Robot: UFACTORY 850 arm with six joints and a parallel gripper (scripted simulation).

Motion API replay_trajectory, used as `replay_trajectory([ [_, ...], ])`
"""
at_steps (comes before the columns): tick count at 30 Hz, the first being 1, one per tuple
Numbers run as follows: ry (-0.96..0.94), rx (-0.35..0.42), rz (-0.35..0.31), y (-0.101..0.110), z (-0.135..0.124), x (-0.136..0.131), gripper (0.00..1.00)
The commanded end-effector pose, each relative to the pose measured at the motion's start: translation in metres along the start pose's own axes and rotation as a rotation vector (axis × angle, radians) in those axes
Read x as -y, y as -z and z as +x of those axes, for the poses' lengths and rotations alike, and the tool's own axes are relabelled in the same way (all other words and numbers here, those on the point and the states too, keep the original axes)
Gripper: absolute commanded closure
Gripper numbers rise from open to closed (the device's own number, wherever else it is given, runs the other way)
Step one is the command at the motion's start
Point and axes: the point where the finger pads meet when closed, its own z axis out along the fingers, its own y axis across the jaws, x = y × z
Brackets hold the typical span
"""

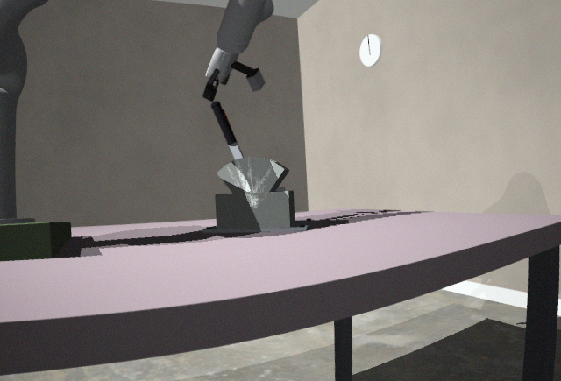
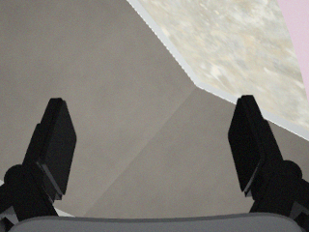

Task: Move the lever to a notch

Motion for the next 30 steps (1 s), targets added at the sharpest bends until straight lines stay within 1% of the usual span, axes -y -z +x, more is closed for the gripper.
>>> replay_trajectory([
  [1,0.002,-0.001,0.001,0.001,0.000,0.001,0.00],
  [4,0.001,-0.001,-0.004,0.000,0.000,0.000,0.00],
  [6,-0.007,-0.003,-0.035,-0.001,-0.002,-0.004,0.00],
  [8,-0.024,-0.012,-0.102,-0.002,-0.006,-0.012,0.00],
  [10,-0.047,-0.036,-0.206,-0.002,-0.011,-0.025,0.00],
  [11,-0.047,-0.036,-0.206,-0.002,-0.011,-0.025,0.00],
  [12,-0.059,-0.057,-0.267,0.000,-0.012,-0.033,0.00],
  [13,-0.059,-0.057,-0.267,0.000,-0.012,-0.033,0.00],
  [14,-0.070,-0.085,-0.333,0.002,-0.014,-0.040,0.00],
  [16,-0.070,-0.085,-0.333,0.002,-0.014,-0.040,0.00],
  [17,-0.079,-0.121,-0.400,0.006,-0.014,-0.047,0.00],
  [19,-0.079,-0.121,-0.400,0.006,-0.014,-0.047,0.00],
  [20,-0.086,-0.164,-0.465,0.011,-0.013,-0.053,0.00],
  [21,-0.086,-0.164,-0.465,0.011,-0.013,-0.053,0.00],
  [22,-0.091,-0.213,-0.526,0.017,-0.011,-0.058,0.00],
  [24,-0.091,-0.213,-0.526,0.017,-0.011,-0.058,0.00],
  [25,-0.092,-0.267,-0.581,0.025,-0.009,-0.061,0.00],
  [26,-0.092,-0.267,-0.581,0.025,-0.009,-0.061,0.00],
  [27,-0.090,-0.322,-0.629,0.032,-0.006,-0.063,0.00],
  [29,-0.090,-0.322,-0.629,0.032,-0.006,-0.063,0.00],
  [30,-0.085,-0.377,-0.669,0.040,-0.002,-0.063,0.00],
])
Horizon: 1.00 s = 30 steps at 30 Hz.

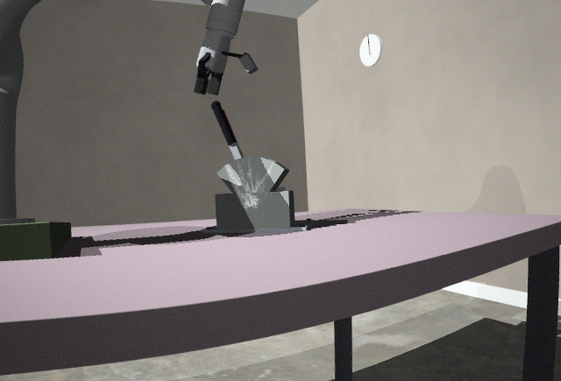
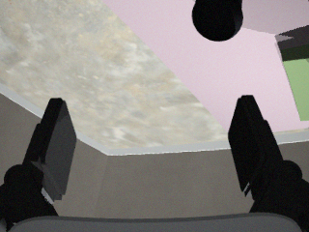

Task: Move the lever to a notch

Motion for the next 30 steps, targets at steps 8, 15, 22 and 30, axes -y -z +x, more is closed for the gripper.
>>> replay_trajectory([
  [8,-0.033,-0.280,-0.192,0.029,0.024,-0.012,0.00],
  [15,-0.034,-0.335,-0.208,0.037,0.029,-0.011,0.00],
  [22,-0.034,-0.335,-0.208,0.037,0.029,-0.011,1.00],
  [30,-0.034,-0.335,-0.208,0.037,0.029,-0.011,1.00],
])
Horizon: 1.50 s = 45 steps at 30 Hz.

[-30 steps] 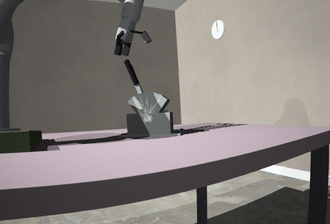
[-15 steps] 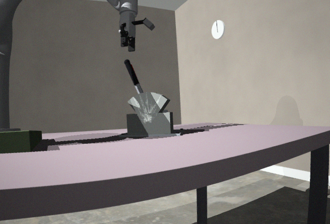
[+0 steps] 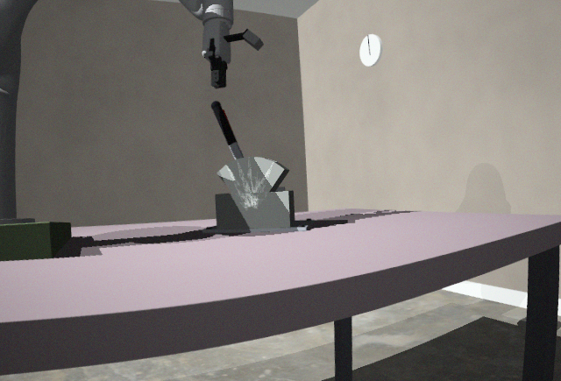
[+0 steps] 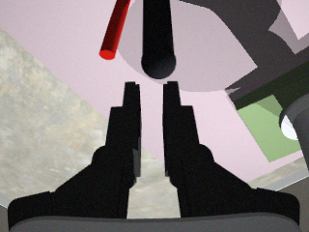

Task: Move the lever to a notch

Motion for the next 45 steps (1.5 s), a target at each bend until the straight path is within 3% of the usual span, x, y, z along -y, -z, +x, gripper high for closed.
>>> replay_trajectory([
  [1,0.000,-0.002,0.002,0.0011,0.0004,0.0005,1.00],
  [34,0.000,-0.002,0.002,0.0011,0.0004,0.0005,1.00],
  [35,0.000,-0.002,0.002,0.0011,0.0004,0.0005,0.00],
  [45,0.000,-0.002,0.002,0.0011,0.0004,0.0005,0.00],
])
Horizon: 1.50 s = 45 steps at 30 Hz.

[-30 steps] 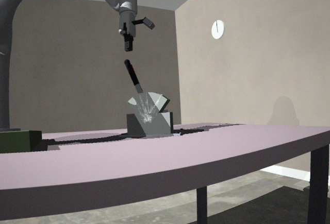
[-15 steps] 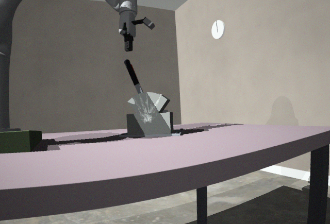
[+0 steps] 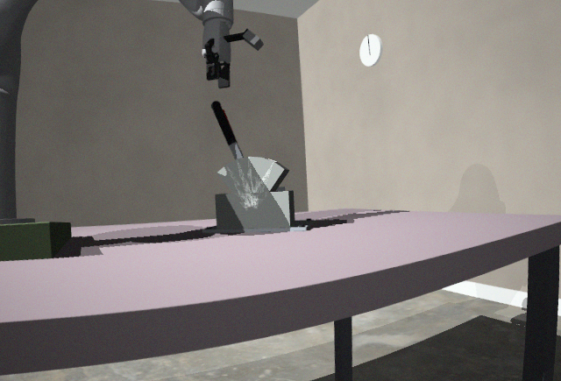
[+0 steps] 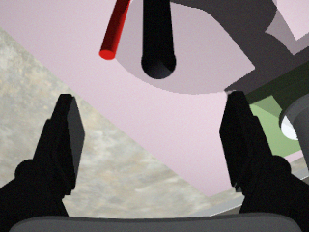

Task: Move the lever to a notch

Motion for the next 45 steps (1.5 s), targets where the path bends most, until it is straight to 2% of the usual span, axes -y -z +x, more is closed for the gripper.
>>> replay_trajectory([
  [1,0.000,-0.001,0.002,0.0010,0.0004,0.0005,0.00],
  [33,0.000,-0.001,0.002,0.0003,0.0004,0.0005,0.00],
  [45,0.001,0.001,0.002,-0.0063,0.0002,0.0006,0.00],
])
